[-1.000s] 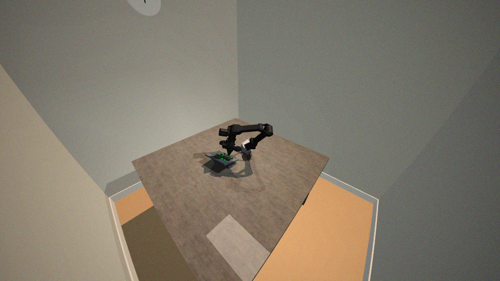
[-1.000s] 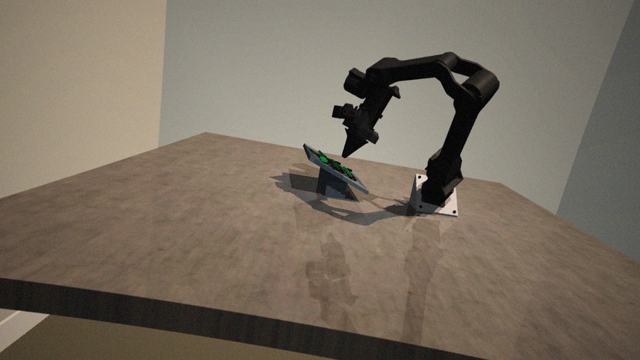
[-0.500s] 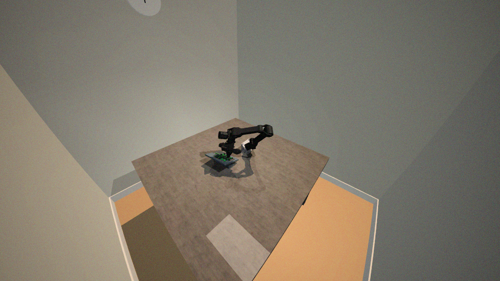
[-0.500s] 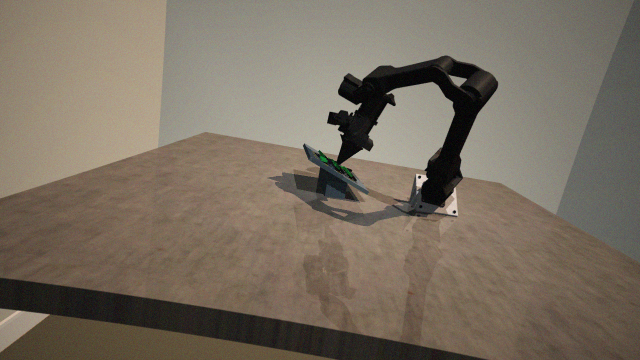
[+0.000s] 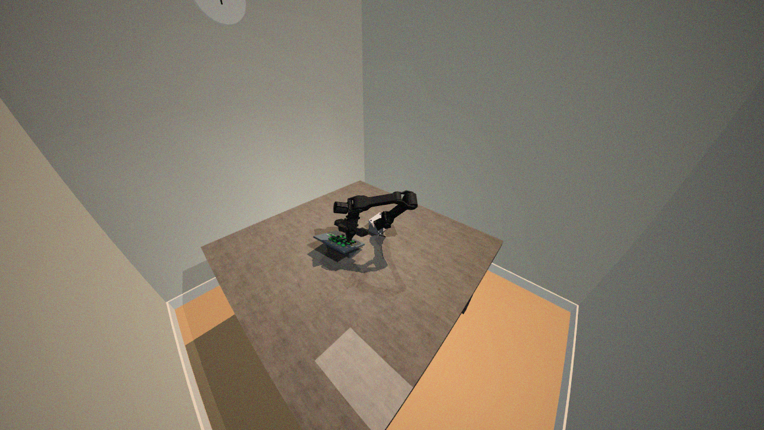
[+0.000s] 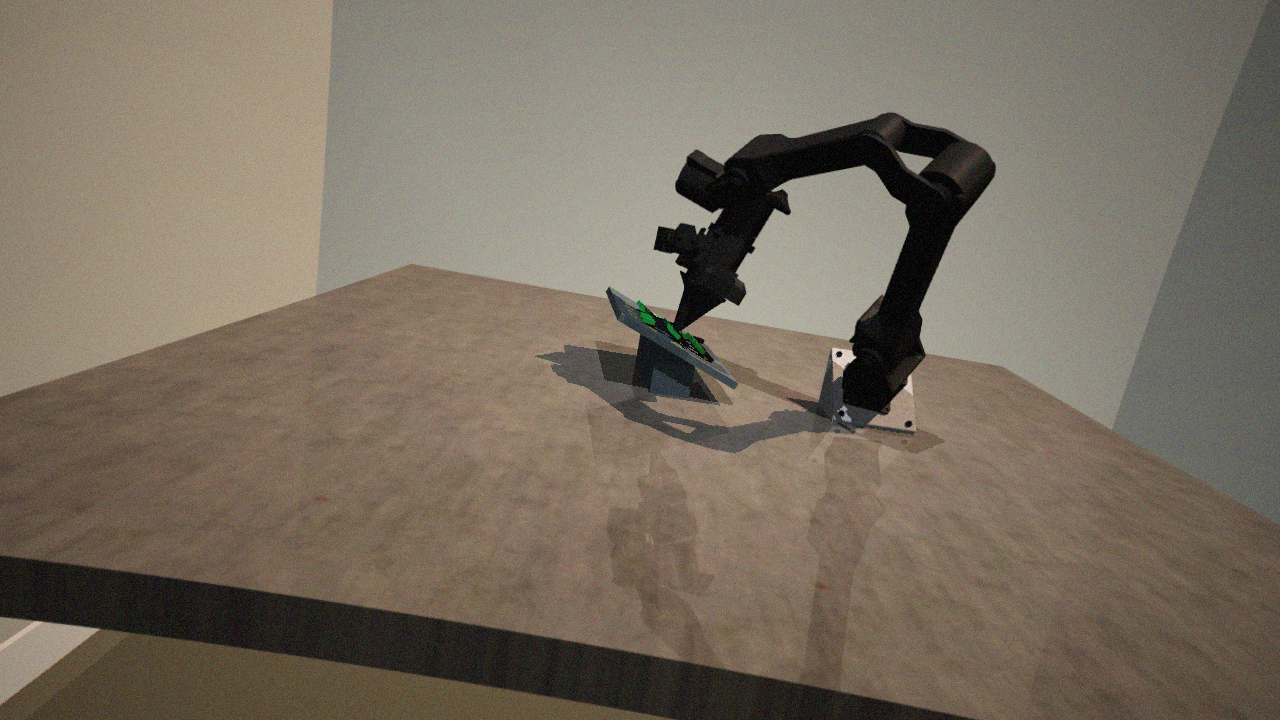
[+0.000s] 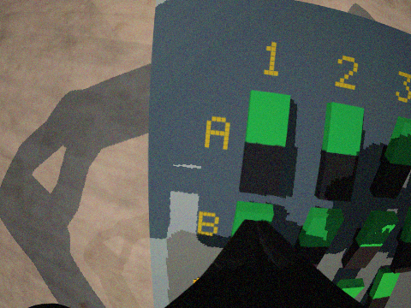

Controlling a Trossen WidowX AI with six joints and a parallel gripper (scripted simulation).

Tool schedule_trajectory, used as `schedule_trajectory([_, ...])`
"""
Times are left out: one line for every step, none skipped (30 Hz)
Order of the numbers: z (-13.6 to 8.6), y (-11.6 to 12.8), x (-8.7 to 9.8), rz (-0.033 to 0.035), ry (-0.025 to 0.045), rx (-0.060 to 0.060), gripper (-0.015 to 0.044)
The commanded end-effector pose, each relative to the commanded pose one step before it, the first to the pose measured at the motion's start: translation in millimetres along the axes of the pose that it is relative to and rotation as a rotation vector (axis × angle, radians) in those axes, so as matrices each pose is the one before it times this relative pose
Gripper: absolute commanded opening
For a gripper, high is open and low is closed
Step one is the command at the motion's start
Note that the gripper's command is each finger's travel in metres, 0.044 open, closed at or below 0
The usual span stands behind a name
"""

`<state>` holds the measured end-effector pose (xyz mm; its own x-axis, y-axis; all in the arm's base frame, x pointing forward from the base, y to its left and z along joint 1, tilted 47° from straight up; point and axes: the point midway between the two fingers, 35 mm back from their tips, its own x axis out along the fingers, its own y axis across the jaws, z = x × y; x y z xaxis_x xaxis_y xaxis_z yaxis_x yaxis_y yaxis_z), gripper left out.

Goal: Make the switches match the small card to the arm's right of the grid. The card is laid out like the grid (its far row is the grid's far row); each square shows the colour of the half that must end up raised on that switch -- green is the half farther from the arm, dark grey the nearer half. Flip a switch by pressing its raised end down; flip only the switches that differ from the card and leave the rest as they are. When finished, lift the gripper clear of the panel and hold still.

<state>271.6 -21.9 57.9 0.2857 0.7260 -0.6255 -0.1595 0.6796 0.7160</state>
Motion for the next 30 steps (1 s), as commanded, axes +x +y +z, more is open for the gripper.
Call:
schedule_trajectory([0.22,0.19,0.25,0.00242,-0.00249,0.0029,0.0000])
schedule_trajectory([0.00,0.00,0.00,0.00000,0.00000,0.0000,0.0000])
schedule_trajectory([0.00,0.00,0.00,0.00000,0.00000,0.0000,0.0000])
schedule_trajectory([0.00,0.00,0.00,0.00000,0.00000,0.0000,0.0000])
schedule_trajectory([0.00,0.00,0.14,0.00000,0.00000,0.0000,0.0000])
schedule_trajectory([0.00,0.00,0.13,0.00000,0.00000,0.0000,0.0000])
schedule_trajectory([0.00,0.00,0.13,0.00000,0.00000,0.0000,0.0000])
schedule_trajectory([0.00,0.00,0.13,0.00000,0.00000,0.0000,0.0000])
schedule_trajectory([0.00,0.00,0.13,0.00000,0.00000,0.0000,0.0000])
schedule_trajectory([0.00,0.00,0.13,0.00000,0.00000,0.0000,0.0000])
schedule_trajectory([0.00,0.00,0.13,0.00000,0.00000,0.0000,0.0000])
schedule_trajectory([0.00,0.00,0.13,0.00000,0.00000,0.0000,0.0000])
schedule_trajectory([0.00,0.00,0.13,0.00000,0.00000,0.0000,0.0000])
schedule_trajectory([0.00,0.00,0.13,0.00000,0.00000,0.0000,0.0000])
schedule_trajectory([0.00,0.00,0.13,0.00000,0.00000,0.0000,0.0000])
schedule_trajectory([0.00,0.00,0.13,0.00000,0.00000,0.0000,0.0000])
schedule_trajectory([0.00,0.00,0.13,0.00000,0.00000,0.0000,0.0000])
schedule_trajectory([0.00,0.00,0.13,0.00000,0.00000,0.0000,0.0000])
schedule_trajectory([0.00,0.00,0.13,0.00000,0.00000,0.0000,0.0000])
schedule_trajectory([0.00,0.00,0.13,0.00000,0.00000,0.0000,0.0000])
schedule_trajectory([0.00,0.00,0.13,0.00000,0.00000,0.0000,0.0000])
schedule_trajectory([0.00,0.00,0.13,0.00000,0.00000,0.0000,0.0000])
schedule_trajectory([0.00,0.00,0.13,0.00000,0.00000,0.0000,0.0000])
schedule_trajectory([0.00,0.00,0.13,0.00000,0.00000,0.0000,0.0000])
schedule_trajectory([0.00,0.00,0.13,0.00000,0.00000,0.0000,0.0000])
schedule_trajectory([0.00,0.00,0.13,0.00000,0.00000,0.0000,0.0000])
schedule_trajectory([0.00,0.00,0.13,0.00000,0.00000,0.0000,0.0000])
schedule_trajectory([0.00,0.00,0.13,0.00000,0.00000,0.0000,0.0000])
schedule_trajectory([0.00,0.00,0.13,0.00000,0.00000,0.0000,0.0000])
schedule_trajectory([0.00,0.00,0.13,0.00000,0.00000,0.0000,0.0000])
